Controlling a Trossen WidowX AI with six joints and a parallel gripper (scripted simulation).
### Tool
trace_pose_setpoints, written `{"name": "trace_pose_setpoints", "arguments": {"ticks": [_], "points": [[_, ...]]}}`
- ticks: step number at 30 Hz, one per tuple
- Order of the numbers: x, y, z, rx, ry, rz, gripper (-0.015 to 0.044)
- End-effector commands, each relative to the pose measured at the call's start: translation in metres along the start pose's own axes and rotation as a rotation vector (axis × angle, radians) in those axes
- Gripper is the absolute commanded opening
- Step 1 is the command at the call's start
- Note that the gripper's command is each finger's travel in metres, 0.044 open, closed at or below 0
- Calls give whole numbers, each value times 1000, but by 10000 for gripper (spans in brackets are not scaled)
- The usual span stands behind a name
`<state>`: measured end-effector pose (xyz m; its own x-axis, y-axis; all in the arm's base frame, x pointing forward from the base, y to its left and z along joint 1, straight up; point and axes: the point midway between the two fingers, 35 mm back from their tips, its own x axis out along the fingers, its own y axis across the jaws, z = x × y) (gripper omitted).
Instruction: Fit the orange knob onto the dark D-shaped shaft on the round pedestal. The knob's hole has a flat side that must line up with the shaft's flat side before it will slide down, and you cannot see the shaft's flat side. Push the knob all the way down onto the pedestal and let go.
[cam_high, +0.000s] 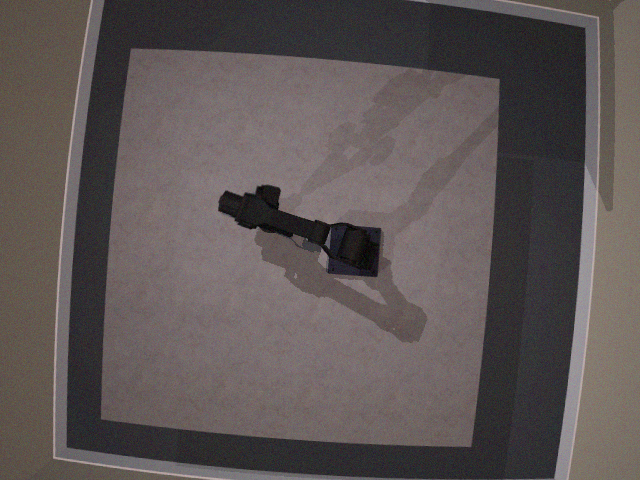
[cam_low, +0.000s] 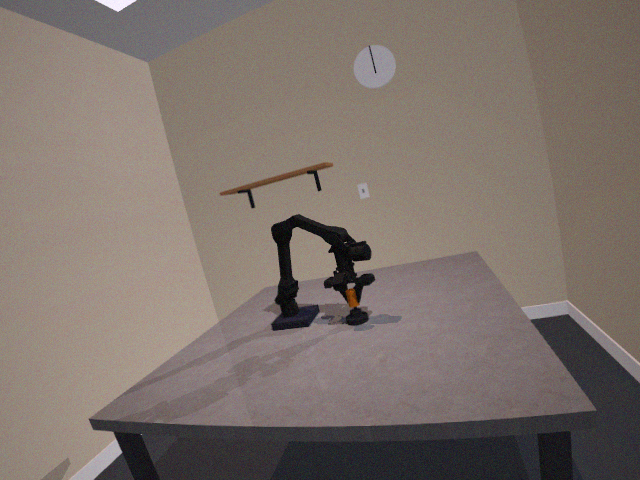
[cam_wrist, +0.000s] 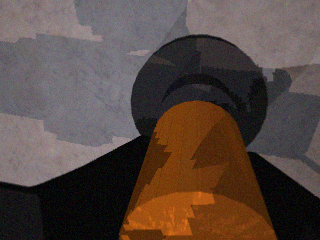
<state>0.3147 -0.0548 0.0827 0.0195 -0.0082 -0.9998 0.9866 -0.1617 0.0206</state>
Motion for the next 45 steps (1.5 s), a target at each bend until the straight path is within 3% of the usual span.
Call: {"name": "trace_pose_setpoints", "arguments": {"ticks": [1,32,39,45], "points": [[1,0,0,16,-2,2,0],[-1,0,0,16,-2,2,0],[-1,1,0,215,-2,2,0],[1,0,0,225,-2,2,0]]}}
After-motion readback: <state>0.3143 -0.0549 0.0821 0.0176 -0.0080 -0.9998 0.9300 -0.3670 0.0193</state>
